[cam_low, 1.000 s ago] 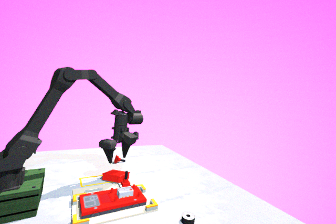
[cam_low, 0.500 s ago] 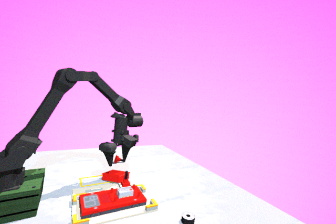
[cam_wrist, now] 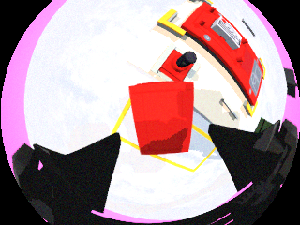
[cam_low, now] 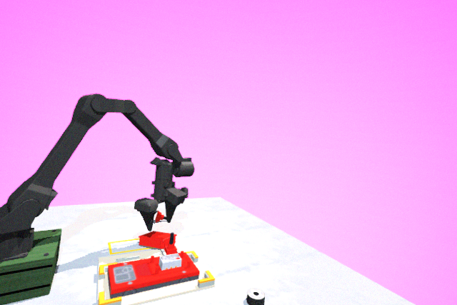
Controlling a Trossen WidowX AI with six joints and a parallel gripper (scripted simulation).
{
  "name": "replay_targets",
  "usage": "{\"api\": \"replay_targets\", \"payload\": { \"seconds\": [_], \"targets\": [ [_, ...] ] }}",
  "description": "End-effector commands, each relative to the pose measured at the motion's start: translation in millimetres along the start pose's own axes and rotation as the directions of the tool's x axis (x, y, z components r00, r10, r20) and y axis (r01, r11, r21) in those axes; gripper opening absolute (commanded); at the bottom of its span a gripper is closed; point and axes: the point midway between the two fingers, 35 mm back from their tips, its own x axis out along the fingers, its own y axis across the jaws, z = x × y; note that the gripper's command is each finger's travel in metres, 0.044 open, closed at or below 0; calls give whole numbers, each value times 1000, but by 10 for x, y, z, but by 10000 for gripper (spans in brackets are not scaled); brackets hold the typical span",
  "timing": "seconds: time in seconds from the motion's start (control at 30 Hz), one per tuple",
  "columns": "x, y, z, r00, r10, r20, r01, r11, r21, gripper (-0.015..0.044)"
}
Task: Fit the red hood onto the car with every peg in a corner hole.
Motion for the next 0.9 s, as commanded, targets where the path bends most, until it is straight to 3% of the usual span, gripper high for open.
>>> {"api": "replay_targets", "payload": {
  "seconds": [0.0,0.87],
  "targets": [
    [54,-9,-6,1000,-4,-2,4,1000,-6,440],
    [256,-22,-6,1000,-4,-2,4,1000,-6,440]
  ]
}}
